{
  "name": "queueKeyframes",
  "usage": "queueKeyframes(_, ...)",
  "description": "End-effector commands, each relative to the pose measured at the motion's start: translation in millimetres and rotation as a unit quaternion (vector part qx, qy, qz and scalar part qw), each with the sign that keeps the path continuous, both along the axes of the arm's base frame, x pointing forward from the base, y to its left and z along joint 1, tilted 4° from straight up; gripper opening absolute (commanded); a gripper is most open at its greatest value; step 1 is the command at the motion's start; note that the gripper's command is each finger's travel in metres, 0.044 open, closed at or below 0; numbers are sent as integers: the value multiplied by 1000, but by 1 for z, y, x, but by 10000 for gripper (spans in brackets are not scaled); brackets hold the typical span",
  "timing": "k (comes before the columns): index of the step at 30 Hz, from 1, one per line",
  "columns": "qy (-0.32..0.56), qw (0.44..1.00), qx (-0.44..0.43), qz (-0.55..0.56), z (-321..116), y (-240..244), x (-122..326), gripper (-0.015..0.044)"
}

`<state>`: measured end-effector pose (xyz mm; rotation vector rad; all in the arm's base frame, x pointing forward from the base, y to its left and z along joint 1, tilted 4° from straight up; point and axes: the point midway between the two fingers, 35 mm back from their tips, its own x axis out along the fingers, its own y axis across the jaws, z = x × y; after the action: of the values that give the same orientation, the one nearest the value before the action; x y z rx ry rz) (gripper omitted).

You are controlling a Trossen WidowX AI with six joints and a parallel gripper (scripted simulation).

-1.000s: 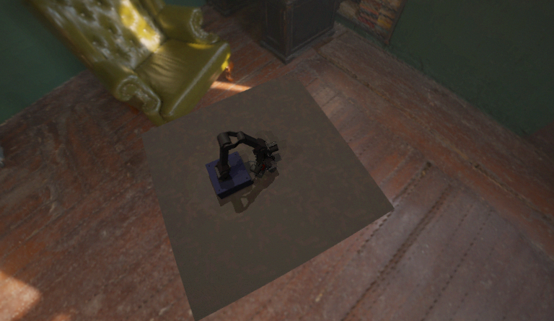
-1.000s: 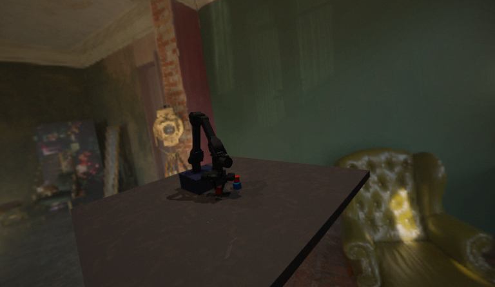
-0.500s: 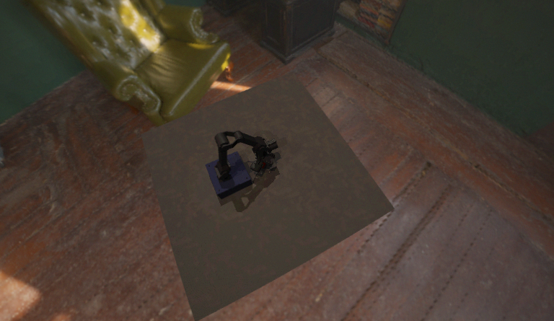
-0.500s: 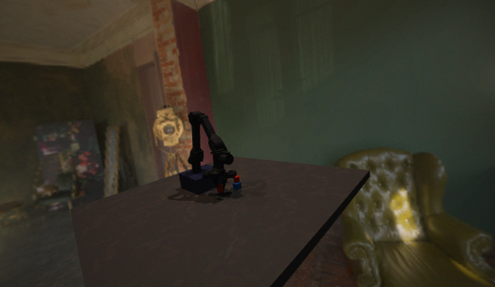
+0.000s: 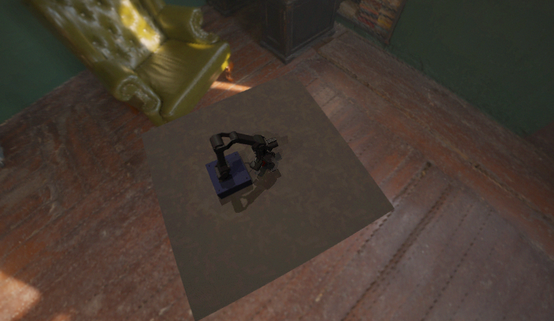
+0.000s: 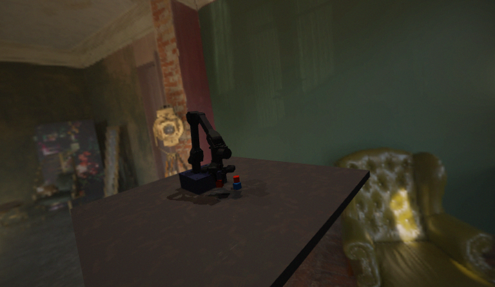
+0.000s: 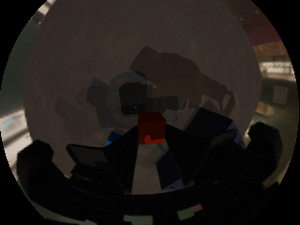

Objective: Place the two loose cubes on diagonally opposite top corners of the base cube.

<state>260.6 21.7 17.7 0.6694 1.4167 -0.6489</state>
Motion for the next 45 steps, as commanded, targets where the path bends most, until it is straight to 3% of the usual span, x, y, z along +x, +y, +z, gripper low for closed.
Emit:
queueKeyframes(1,-3,1000,4,-7,8,-1,0,105)
queueKeyframes(31,-16,999,19,-38,65,-9,-15,105)
queueKeyframes(45,-17,1000,17,9,66,23,6,105)
